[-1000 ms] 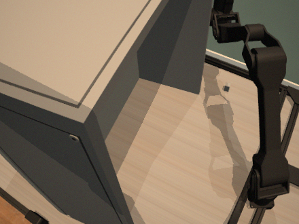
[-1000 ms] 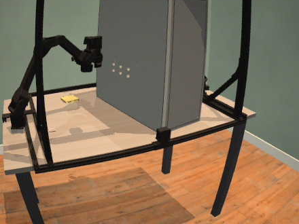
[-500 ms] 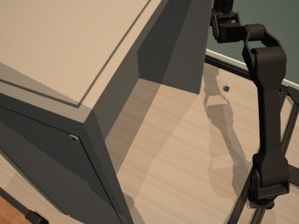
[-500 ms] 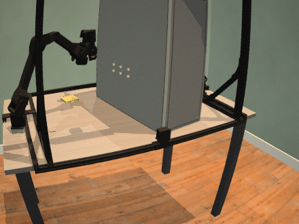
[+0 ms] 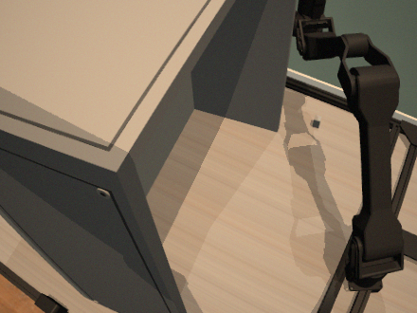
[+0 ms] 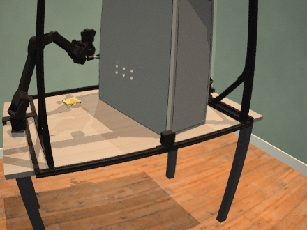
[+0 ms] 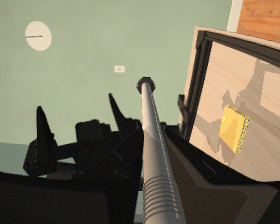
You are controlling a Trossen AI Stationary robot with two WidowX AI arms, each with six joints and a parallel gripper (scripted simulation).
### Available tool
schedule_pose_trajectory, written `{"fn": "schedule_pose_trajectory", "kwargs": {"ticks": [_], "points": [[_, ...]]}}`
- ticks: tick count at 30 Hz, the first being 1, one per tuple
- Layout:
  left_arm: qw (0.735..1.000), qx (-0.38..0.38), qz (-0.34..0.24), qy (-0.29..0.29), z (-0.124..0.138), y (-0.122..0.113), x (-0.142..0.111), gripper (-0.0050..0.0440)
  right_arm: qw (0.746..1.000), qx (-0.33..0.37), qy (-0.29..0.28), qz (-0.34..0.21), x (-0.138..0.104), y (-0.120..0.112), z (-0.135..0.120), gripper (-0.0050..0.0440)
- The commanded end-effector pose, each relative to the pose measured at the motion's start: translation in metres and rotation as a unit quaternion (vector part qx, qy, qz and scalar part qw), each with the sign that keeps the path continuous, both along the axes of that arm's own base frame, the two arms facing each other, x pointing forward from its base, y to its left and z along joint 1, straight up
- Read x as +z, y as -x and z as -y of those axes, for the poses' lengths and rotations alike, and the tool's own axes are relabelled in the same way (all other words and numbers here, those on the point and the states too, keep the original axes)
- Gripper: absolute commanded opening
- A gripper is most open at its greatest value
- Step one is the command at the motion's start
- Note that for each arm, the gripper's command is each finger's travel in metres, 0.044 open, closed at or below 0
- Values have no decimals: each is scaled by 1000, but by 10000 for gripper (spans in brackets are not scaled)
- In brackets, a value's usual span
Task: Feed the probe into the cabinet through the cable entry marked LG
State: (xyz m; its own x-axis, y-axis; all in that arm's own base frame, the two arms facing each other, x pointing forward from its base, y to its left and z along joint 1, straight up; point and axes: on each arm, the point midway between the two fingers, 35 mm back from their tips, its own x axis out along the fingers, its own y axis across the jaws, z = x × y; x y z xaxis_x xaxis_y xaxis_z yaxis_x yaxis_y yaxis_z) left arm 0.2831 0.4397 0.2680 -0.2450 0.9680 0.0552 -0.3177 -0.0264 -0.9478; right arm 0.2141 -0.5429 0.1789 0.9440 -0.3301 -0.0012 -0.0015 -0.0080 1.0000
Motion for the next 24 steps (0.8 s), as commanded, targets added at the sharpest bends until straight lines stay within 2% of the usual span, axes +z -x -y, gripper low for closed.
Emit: {"fn": "schedule_pose_trajectory", "kwargs": {"ticks": [1,12,14,24], "points": [[999,-16,-29,3,-3,3,3,440,1000,-1,4,-1,1,0,0,0],[989,-69,-134,6,-13,4,11,440,1000,-1,4,-1,1,0,0,0],[989,-69,-134,6,-13,4,11,440,1000,-1,4,-1,1,0,0,0],[963,-117,-243,-3,-20,6,17,440,1000,-1,4,-1,1,0,0,0]]}}
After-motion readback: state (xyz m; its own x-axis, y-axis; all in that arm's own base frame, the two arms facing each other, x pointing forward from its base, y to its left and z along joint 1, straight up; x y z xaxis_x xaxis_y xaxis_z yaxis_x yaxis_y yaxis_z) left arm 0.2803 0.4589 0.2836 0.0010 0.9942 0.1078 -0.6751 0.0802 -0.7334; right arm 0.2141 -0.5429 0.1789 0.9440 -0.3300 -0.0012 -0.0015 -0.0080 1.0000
